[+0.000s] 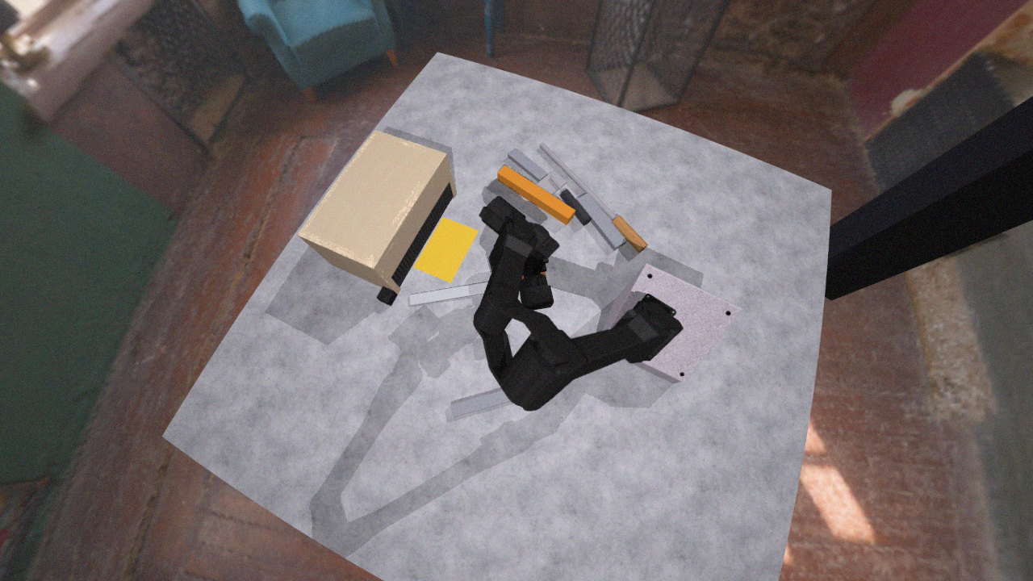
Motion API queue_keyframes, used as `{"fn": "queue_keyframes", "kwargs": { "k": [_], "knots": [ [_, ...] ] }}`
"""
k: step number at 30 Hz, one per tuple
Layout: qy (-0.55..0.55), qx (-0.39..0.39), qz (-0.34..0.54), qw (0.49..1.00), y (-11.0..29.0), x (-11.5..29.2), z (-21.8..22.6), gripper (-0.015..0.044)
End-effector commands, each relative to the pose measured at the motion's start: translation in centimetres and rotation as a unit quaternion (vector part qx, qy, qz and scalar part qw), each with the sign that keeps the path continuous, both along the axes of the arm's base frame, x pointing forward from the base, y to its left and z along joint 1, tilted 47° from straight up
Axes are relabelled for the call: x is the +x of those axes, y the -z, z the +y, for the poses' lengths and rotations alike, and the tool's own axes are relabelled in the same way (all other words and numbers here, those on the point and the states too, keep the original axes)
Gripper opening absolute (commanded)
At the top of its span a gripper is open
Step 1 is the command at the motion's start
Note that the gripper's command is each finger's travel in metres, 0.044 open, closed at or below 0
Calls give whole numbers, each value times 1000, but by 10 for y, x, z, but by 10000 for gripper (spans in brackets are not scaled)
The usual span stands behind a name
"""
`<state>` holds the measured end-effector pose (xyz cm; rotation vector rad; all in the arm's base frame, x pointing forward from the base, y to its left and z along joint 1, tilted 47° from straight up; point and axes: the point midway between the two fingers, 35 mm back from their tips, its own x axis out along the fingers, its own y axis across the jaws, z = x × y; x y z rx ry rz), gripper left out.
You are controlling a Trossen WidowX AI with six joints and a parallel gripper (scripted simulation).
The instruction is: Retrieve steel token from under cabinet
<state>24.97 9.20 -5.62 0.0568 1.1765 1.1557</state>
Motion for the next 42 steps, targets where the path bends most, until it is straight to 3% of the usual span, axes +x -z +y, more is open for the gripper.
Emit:
{"fn": "queue_keyframes", "kwargs": {
  "k": [1,42],
  "knots": [
    [2,0,-1,1000,4,2,-5,0],
    [2,-1,-2,1000,35,2,-35,0]
  ]
}}
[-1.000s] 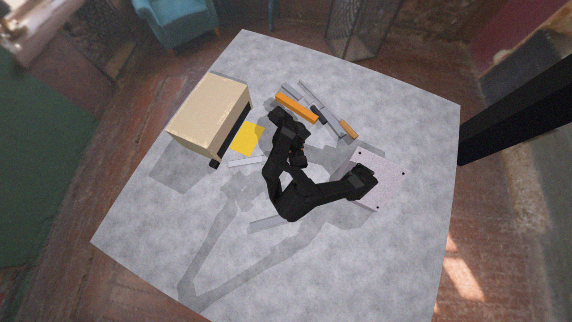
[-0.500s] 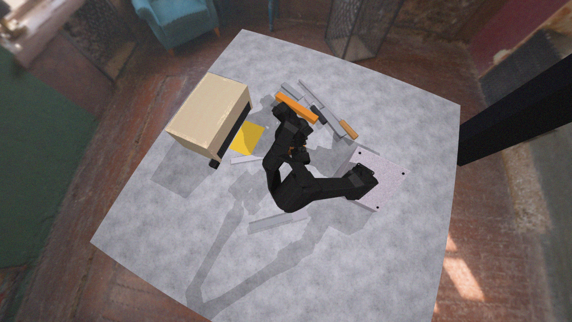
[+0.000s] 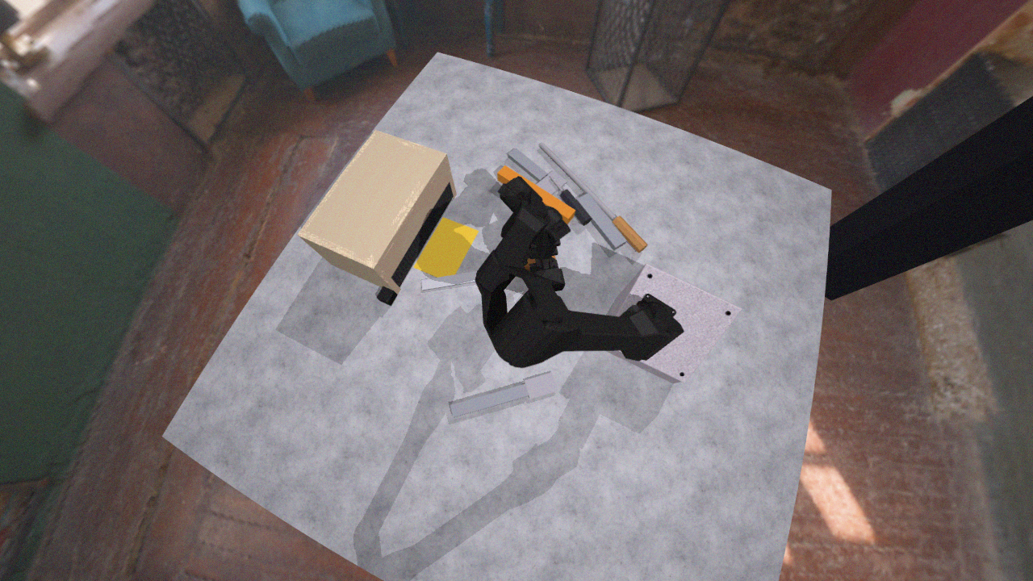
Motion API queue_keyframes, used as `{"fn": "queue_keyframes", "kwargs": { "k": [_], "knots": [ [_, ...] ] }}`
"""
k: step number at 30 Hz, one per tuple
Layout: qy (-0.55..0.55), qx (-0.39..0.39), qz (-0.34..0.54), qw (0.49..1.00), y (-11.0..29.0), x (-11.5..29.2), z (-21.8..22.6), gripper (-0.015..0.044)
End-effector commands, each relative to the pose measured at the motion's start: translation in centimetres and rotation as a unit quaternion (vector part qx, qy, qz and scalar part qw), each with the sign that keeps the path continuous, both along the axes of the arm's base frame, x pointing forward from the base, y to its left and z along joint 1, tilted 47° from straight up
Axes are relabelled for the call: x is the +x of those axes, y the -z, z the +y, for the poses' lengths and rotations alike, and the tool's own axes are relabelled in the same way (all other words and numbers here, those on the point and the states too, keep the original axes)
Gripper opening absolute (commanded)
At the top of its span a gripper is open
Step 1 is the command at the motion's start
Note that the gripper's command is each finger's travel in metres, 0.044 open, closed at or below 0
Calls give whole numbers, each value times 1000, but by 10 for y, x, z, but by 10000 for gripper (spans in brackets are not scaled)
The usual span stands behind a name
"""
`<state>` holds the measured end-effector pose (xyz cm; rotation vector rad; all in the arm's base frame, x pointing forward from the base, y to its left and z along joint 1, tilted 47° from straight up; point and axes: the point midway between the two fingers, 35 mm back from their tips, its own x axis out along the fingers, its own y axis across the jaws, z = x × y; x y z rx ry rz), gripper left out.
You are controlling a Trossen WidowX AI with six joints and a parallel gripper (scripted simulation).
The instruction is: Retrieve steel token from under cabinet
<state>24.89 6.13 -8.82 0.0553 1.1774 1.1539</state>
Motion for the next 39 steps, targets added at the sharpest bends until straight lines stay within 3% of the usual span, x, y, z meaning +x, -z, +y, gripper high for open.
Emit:
{"fn": "queue_keyframes", "kwargs": {
  "k": [1,39],
  "knots": [
    [2,0,-2,1000,4,2,-5,0],
    [2,-2,-2,1000,35,1,-35,0]
  ]
}}
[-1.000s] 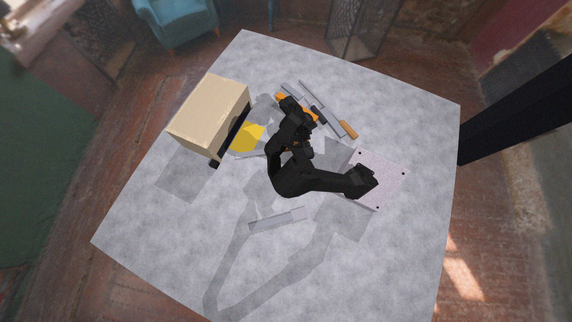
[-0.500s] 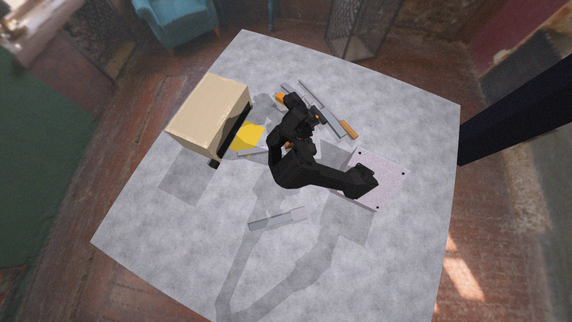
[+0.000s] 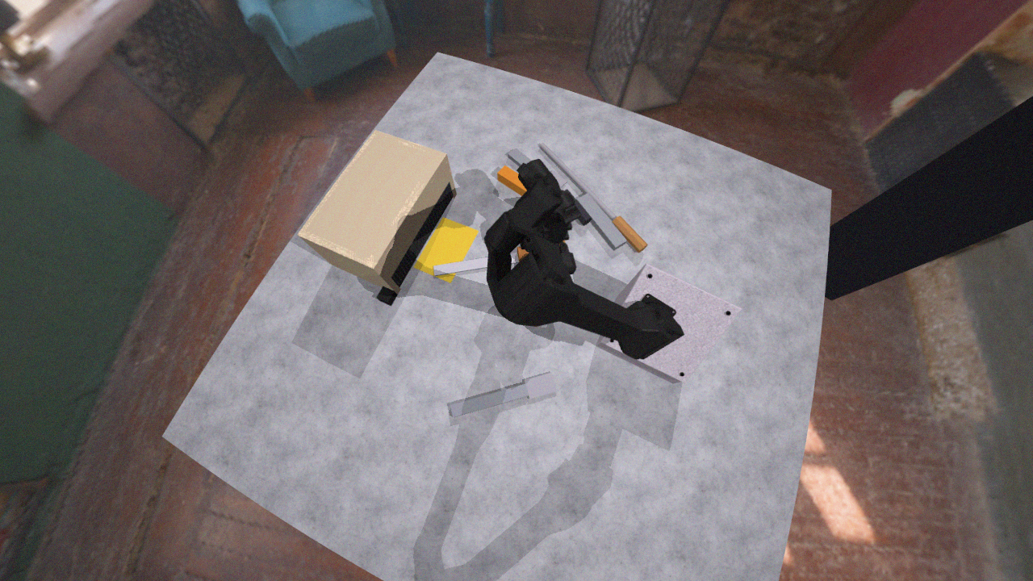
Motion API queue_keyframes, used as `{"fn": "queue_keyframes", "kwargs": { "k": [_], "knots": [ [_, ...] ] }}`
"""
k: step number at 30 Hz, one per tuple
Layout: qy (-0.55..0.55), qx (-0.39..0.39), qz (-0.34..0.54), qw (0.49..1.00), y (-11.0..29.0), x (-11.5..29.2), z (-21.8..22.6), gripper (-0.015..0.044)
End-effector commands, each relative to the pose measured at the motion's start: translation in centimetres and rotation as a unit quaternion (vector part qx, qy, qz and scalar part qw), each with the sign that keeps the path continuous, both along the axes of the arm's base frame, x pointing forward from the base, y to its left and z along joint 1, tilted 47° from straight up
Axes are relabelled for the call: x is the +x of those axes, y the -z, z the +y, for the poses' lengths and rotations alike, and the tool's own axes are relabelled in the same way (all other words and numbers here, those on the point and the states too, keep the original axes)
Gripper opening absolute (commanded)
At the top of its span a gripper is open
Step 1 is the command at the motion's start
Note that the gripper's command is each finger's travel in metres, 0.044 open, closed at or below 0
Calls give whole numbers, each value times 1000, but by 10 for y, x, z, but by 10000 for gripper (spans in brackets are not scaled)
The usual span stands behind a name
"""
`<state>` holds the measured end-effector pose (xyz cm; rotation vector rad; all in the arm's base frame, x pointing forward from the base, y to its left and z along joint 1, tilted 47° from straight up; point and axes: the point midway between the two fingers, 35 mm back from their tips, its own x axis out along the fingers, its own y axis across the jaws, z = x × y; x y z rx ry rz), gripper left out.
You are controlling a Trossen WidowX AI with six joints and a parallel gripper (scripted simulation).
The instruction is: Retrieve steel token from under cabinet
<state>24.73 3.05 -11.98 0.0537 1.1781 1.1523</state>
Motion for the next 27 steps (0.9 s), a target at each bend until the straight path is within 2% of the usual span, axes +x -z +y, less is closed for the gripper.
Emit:
{"fn": "queue_keyframes", "kwargs": {
  "k": [1,27],
  "knots": [
    [2,-1,-2,1000,4,2,-5,0],
    [2,-2,-2,1000,25,3,-26,0]
  ]
}}
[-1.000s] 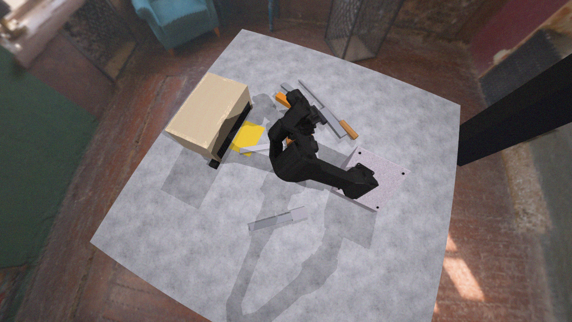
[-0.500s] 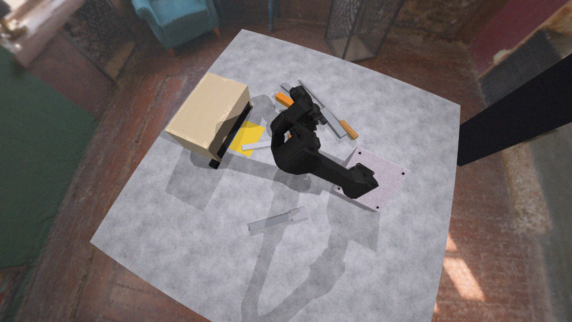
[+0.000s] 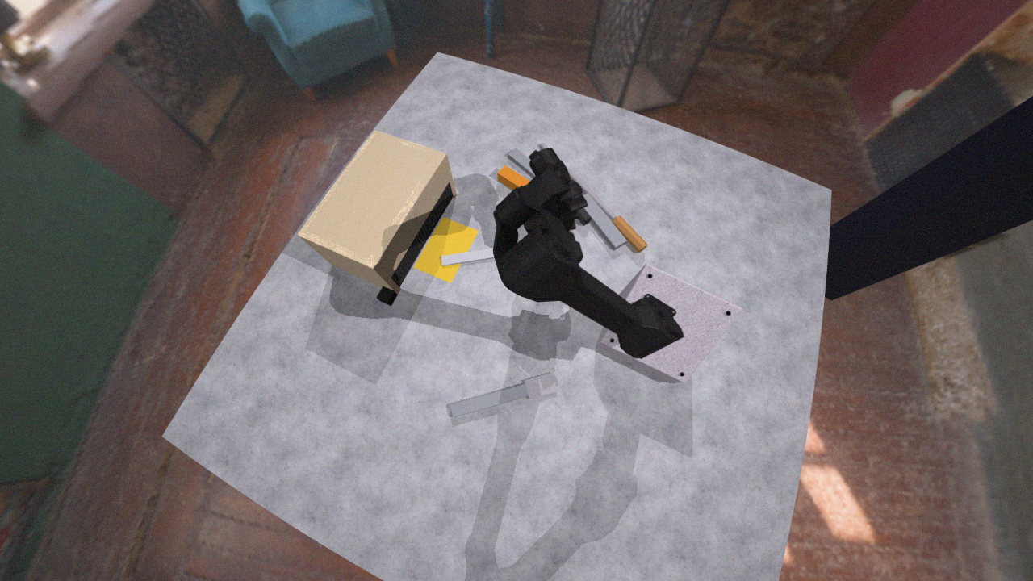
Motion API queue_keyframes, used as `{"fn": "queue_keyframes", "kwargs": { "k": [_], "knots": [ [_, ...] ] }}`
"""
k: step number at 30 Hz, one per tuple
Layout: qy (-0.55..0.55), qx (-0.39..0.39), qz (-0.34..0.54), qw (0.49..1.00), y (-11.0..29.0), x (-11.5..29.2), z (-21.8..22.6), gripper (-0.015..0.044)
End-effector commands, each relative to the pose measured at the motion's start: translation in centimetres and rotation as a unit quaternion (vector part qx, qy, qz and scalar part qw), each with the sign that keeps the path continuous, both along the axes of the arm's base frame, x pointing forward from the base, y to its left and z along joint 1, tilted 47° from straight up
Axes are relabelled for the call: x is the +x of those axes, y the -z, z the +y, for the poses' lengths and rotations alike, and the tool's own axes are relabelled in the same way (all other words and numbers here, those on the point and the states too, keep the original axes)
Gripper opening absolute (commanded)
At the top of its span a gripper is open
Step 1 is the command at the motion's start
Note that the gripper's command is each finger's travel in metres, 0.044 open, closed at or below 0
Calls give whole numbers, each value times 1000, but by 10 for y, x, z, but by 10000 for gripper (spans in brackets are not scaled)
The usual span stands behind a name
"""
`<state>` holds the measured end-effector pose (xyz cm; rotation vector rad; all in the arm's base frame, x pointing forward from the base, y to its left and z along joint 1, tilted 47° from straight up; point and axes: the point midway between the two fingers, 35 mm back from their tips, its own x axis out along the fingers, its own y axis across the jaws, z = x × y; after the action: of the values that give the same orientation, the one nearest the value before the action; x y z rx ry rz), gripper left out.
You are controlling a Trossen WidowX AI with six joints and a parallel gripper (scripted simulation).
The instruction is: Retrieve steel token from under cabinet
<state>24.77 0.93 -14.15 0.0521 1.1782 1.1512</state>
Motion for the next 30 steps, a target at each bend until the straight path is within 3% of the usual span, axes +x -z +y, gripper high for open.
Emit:
{"fn": "queue_keyframes", "kwargs": {
  "k": [1,30],
  "knots": [
    [2,-1,-2,1000,4,2,-6,0],
    [2,-2,-3,1000,28,4,-29,0]
  ]
}}
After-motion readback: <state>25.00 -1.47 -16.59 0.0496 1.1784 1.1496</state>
